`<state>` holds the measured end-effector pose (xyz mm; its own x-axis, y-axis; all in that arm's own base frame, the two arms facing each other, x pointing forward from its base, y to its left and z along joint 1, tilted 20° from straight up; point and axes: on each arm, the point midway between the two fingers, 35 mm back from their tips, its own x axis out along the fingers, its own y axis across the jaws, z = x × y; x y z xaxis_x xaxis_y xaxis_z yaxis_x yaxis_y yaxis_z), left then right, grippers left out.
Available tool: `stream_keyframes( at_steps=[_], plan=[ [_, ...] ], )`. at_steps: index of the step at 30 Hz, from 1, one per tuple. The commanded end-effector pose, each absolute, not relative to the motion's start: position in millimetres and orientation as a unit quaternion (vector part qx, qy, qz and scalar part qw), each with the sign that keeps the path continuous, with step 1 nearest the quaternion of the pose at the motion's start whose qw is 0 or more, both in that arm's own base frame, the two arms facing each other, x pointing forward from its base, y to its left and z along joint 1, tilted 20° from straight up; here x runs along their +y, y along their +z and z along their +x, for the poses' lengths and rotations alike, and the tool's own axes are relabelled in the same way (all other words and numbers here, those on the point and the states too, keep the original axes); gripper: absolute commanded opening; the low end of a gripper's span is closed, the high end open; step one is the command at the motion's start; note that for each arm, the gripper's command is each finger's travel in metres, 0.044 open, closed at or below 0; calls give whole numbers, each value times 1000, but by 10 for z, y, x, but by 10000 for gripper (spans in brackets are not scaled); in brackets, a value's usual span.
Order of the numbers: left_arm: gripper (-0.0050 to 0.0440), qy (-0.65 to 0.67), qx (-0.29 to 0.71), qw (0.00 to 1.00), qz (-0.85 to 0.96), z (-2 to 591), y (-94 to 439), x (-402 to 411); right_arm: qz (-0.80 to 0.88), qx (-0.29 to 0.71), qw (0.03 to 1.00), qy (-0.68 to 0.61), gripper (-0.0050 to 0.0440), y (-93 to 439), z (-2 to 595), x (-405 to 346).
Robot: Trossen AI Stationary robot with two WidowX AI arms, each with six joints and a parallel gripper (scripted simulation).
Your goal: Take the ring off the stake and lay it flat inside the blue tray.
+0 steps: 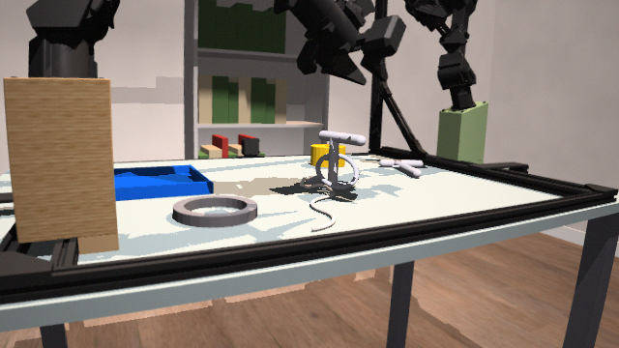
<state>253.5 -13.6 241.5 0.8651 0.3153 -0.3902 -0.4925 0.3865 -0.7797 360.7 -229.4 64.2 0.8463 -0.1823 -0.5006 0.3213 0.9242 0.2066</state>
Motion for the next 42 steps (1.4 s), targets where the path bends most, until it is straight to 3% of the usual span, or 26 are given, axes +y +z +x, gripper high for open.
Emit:
stream_keyframes(
  at_steps=[1, 10, 26, 42],
  plan=[
    [400, 215, 143, 865, -431, 2474, 2546, -74, 161, 274, 941, -116, 200, 545, 3774, -2144],
    [400, 145, 224, 927, -264, 2227, 2772, 23, 189, 333, 920, -86, 200, 445, 4033, -1761],
    [400, 1, 273, 962, -2, 1704, 3070, 1, 210, 419, 882, -51, 200, 343, 4277, -1153],
    [400, 0, 273, 962, 0, 1699, 3073, 0, 210, 420, 881, -51, 200, 342, 4278, -1148]
  ],
)
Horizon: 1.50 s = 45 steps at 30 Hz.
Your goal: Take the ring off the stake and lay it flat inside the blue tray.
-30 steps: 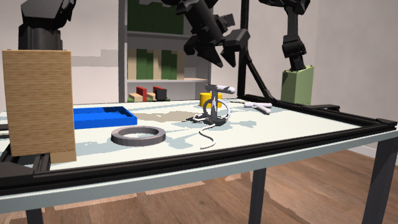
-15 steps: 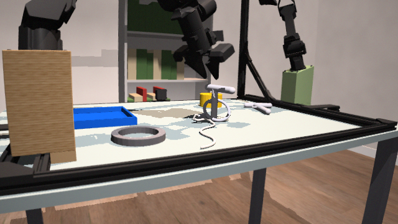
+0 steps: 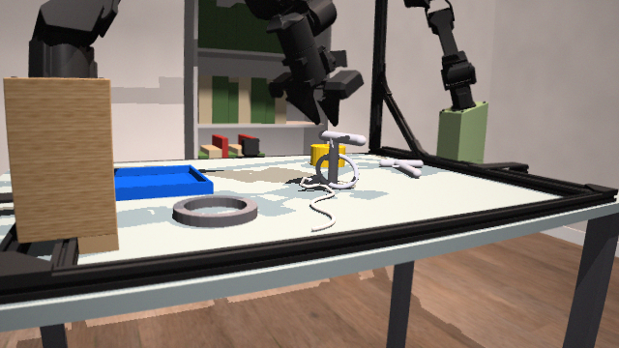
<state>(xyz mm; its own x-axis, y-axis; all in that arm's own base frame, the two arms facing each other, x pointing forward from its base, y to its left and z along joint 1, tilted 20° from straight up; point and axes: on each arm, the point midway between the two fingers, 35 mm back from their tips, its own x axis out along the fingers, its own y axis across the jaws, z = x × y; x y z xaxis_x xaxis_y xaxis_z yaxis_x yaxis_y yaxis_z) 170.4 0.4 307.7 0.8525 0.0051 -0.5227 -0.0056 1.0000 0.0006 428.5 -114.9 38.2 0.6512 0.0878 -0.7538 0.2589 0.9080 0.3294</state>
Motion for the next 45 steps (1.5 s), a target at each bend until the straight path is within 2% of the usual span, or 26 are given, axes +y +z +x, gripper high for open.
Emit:
stream_keyframes(
  at_steps=[1, 6, 13, 45],
  plan=[
    [400, 0, 273, 962, 0, 1699, 3073, 0, 210, 420, 881, -51, 200, 342, 4278, -1148],
    [400, 0, 273, 962, 0, 1699, 3073, 0, 210, 420, 881, -51, 200, 322, 4274, -1137],
    [400, 0, 273, 962, 0, 1699, 3073, 0, 211, 425, 879, -51, 200, -291, 4015, -758],
    [400, 0, 273, 962, 0, 1699, 3073, 0, 210, 420, 881, -51, 200, -573, 4226, -705]
  ],
)
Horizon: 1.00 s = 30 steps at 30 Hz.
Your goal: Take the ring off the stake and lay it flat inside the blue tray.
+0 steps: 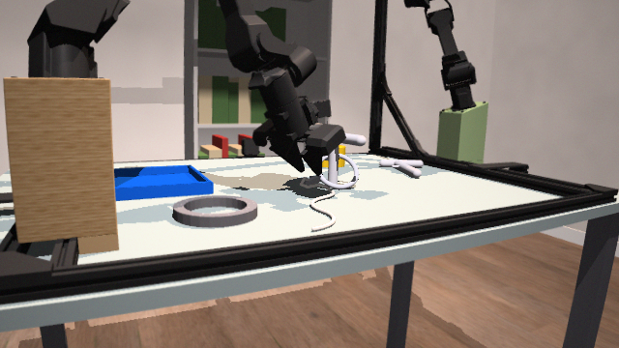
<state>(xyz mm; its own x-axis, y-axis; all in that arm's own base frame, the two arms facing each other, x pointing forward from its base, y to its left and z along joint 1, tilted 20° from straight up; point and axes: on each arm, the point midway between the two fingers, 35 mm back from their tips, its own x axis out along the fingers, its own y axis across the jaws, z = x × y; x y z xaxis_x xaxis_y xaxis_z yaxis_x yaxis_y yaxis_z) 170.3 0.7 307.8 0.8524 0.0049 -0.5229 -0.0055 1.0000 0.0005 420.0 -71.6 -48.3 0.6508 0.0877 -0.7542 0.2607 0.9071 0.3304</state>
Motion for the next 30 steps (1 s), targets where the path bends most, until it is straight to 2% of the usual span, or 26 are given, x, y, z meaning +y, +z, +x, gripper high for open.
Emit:
stream_keyframes(
  at_steps=[1, 23, 30],
  plan=[
    [400, 0, 273, 962, 0, 1699, 3073, 0, 210, 420, 881, -51, 200, -586, 4236, -704],
    [400, 0, 273, 962, 0, 1699, 3073, 0, 210, 420, 881, -51, 200, -662, 4292, -693],
    [400, 0, 273, 962, 0, 1699, 3073, 0, 210, 417, 883, -48, 167, -627, 4300, -693]
  ],
)
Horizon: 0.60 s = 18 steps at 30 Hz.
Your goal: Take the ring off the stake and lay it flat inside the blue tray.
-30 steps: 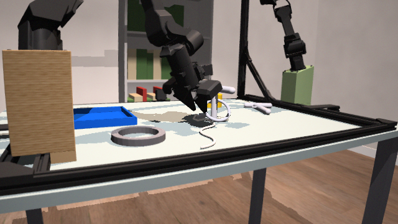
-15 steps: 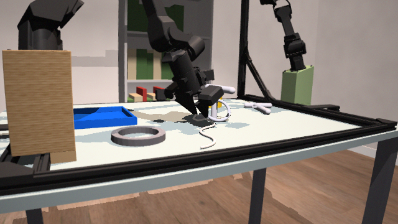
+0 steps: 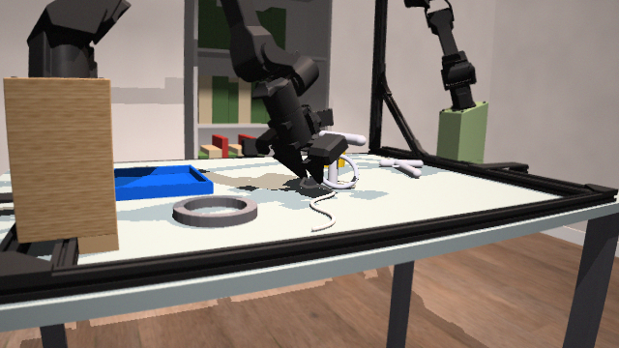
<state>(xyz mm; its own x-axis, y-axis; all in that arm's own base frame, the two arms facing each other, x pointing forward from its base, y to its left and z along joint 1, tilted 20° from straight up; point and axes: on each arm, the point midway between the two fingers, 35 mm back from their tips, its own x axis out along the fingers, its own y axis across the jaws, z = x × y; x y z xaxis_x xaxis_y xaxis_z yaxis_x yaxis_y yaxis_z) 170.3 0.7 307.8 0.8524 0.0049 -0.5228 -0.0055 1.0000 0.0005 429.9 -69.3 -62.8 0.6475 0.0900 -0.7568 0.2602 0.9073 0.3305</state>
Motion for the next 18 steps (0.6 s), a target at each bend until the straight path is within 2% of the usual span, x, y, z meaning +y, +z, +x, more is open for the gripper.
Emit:
stream_keyframes(
  at_steps=[1, 18],
  plan=[
    [400, 0, 273, 962, 0, 1699, 3073, 0, 210, 417, 883, -48, 160, -627, 4300, -693],
    [400, 0, 273, 962, 0, 1699, 3073, 0, 210, 417, 883, -48, 60, -627, 4300, -693]
  ],
)
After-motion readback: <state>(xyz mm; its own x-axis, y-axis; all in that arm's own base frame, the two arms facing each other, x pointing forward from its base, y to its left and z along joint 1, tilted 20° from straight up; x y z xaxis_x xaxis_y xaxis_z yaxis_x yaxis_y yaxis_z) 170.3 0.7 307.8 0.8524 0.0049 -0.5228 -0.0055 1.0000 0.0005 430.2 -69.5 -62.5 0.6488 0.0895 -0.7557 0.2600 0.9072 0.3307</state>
